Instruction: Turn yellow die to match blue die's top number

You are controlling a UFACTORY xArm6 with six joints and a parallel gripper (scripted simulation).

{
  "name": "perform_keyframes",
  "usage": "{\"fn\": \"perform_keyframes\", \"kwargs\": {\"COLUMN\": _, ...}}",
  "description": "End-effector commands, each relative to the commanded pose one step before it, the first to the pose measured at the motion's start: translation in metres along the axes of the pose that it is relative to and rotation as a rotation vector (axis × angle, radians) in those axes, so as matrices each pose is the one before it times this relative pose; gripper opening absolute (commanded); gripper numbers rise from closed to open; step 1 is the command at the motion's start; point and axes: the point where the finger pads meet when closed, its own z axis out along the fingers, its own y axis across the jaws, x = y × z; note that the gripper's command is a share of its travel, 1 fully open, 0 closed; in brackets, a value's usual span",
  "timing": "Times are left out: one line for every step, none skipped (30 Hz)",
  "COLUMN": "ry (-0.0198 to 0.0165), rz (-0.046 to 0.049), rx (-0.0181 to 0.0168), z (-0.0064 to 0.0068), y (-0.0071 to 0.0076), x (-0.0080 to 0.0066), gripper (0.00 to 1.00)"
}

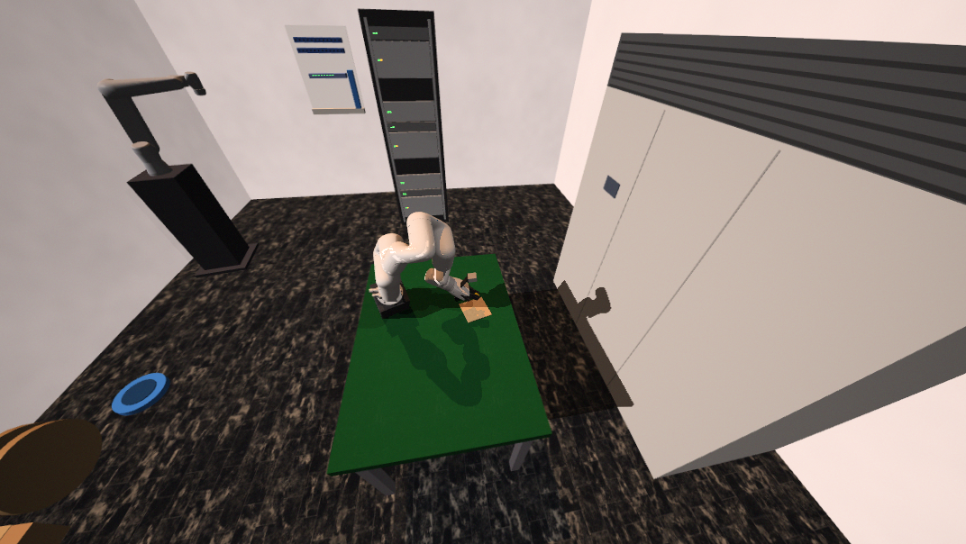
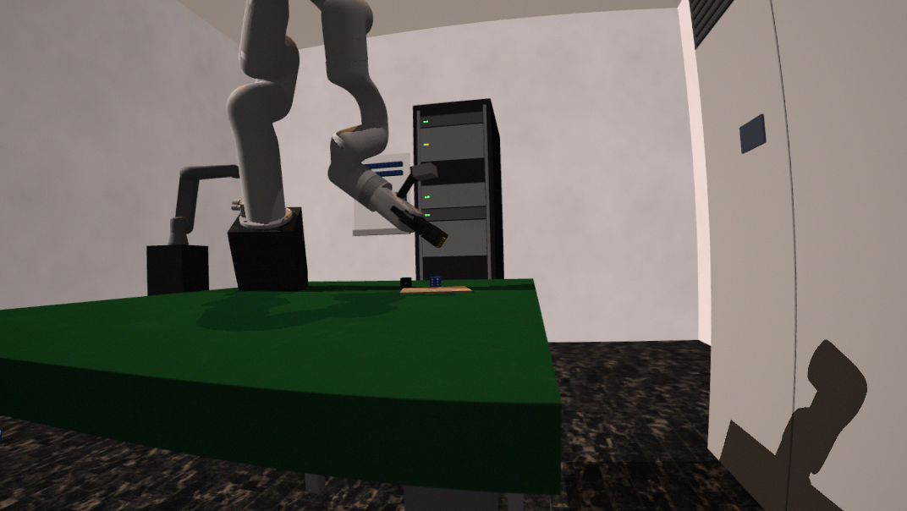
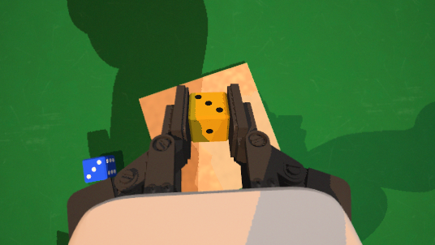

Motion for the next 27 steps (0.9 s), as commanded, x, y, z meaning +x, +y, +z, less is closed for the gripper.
{"fn": "perform_keyframes", "kwargs": {"ry": 0.11653, "rz": -0.00244, "rx": -0.01428, "z": 0.00206, "y": 0.00377, "x": -0.00230, "gripper": 0.21}}
{"fn": "perform_keyframes", "kwargs": {"ry": 0.01053, "rz": 0.00078, "rx": 0.00078, "z": -0.00031, "y": -0.00020, "x": 0.00015, "gripper": 0.21}}
{"fn": "perform_keyframes", "kwargs": {"ry": 0.00793, "rz": 0.00071, "rx": 0.00070, "z": -0.00026, "y": -0.00018, "x": 0.00013, "gripper": 0.21}}
{"fn": "perform_keyframes", "kwargs": {"ry": 0.00000, "rz": 0.00000, "rx": 0.00000, "z": 0.00000, "y": 0.00000, "x": 0.00000, "gripper": 0.21}}
{"fn": "perform_keyframes", "kwargs": {"ry": 0.00000, "rz": 0.00000, "rx": 0.00000, "z": 0.00000, "y": 0.00000, "x": 0.00000, "gripper": 0.21}}
{"fn": "perform_keyframes", "kwargs": {"ry": 0.00558, "rz": 0.00056, "rx": 0.00055, "z": -0.00020, "y": -0.00014, "x": 0.00011, "gripper": 0.21}}
{"fn": "perform_keyframes", "kwargs": {"ry": 0.00355, "rz": 0.00039, "rx": 0.00037, "z": -0.00013, "y": -0.00010, "x": 0.00007, "gripper": 0.21}}
{"fn": "perform_keyframes", "kwargs": {"ry": 0.00190, "rz": 0.00022, "rx": 0.00021, "z": -0.00007, "y": -0.00005, "x": 0.00004, "gripper": 0.21}}
{"fn": "perform_keyframes", "kwargs": {"ry": 0.00073, "rz": 0.00008, "rx": 0.00008, "z": -0.00003, "y": -0.00002, "x": 0.00002, "gripper": 0.21}}
{"fn": "perform_keyframes", "kwargs": {"ry": 0.00011, "rz": 0.00001, "rx": 0.00001, "z": 0.00000, "y": 0.00000, "x": 0.00000, "gripper": 0.21}}
{"fn": "perform_keyframes", "kwargs": {"ry": 0.00000, "rz": 0.00000, "rx": 0.00000, "z": 0.00001, "y": 0.00000, "x": -0.00001, "gripper": 0.21}}
{"fn": "perform_keyframes", "kwargs": {"ry": 0.00001, "rz": -0.00001, "rx": -0.00001, "z": 0.00004, "y": 0.00000, "x": -0.00008, "gripper": 0.21}}
{"fn": "perform_keyframes", "kwargs": {"ry": 0.00002, "rz": -0.00002, "rx": -0.00002, "z": 0.00011, "y": 0.00000, "x": -0.00020, "gripper": 0.21}}
{"fn": "perform_keyframes", "kwargs": {"ry": 0.00003, "rz": -0.00003, "rx": -0.00004, "z": 0.00020, "y": 0.00000, "x": -0.00037, "gripper": 0.21}}
{"fn": "perform_keyframes", "kwargs": {"ry": 0.00004, "rz": -0.00004, "rx": -0.00006, "z": 0.00031, "y": 0.00000, "x": -0.00058, "gripper": 0.21}}
{"fn": "perform_keyframes", "kwargs": {"ry": 0.00006, "rz": -0.00005, "rx": -0.00008, "z": 0.00043, "y": 0.00000, "x": -0.00081, "gripper": 0.21}}
{"fn": "perform_keyframes", "kwargs": {"ry": 0.00008, "rz": -0.00005, "rx": -0.00010, "z": 0.00056, "y": 0.00000, "x": -0.00107, "gripper": 0.21}}
{"fn": "perform_keyframes", "kwargs": {"ry": 0.00008, "rz": -0.00004, "rx": -0.00010, "z": 0.00070, "y": 0.00000, "x": -0.00134, "gripper": 0.21}}
{"fn": "perform_keyframes", "kwargs": {"ry": 0.00000, "rz": -0.00003, "rx": -0.00001, "z": 0.00088, "y": 0.00000, "x": -0.00163, "gripper": 0.21}}
{"fn": "perform_keyframes", "kwargs": {"ry": 0.00000, "rz": 0.00002, "rx": 0.00001, "z": 0.00100, "y": 0.00000, "x": -0.00190, "gripper": 0.21}}
{"fn": "perform_keyframes", "kwargs": {"ry": 0.00000, "rz": 0.00000, "rx": 0.00000, "z": 0.00000, "y": 0.00000, "x": 0.00000, "gripper": 0.21}}
{"fn": "perform_keyframes", "kwargs": {"ry": 0.00000, "rz": 0.00000, "rx": 0.00000, "z": 0.00000, "y": 0.00000, "x": 0.00000, "gripper": 0.21}}
{"fn": "perform_keyframes", "kwargs": {"ry": 0.00000, "rz": -0.00001, "rx": -0.00001, "z": 0.00115, "y": 0.00000, "x": -0.00216, "gripper": 0.21}}
{"fn": "perform_keyframes", "kwargs": {"ry": 0.00000, "rz": 0.00002, "rx": 0.00001, "z": 0.00126, "y": -0.00001, "x": -0.00241, "gripper": 0.21}}
{"fn": "perform_keyframes", "kwargs": {"ry": 0.00000, "rz": -0.00002, "rx": -0.00001, "z": 0.00140, "y": 0.00000, "x": -0.00263, "gripper": 0.21}}
{"fn": "perform_keyframes", "kwargs": {"ry": 0.00000, "rz": 0.00001, "rx": 0.00000, "z": 0.00150, "y": 0.00000, "x": -0.00283, "gripper": 0.21}}
{"fn": "perform_keyframes", "kwargs": {"ry": 0.00000, "rz": 0.00001, "rx": 0.00000, "z": 0.00159, "y": 0.00000, "x": -0.00301, "gripper": 0.21}}
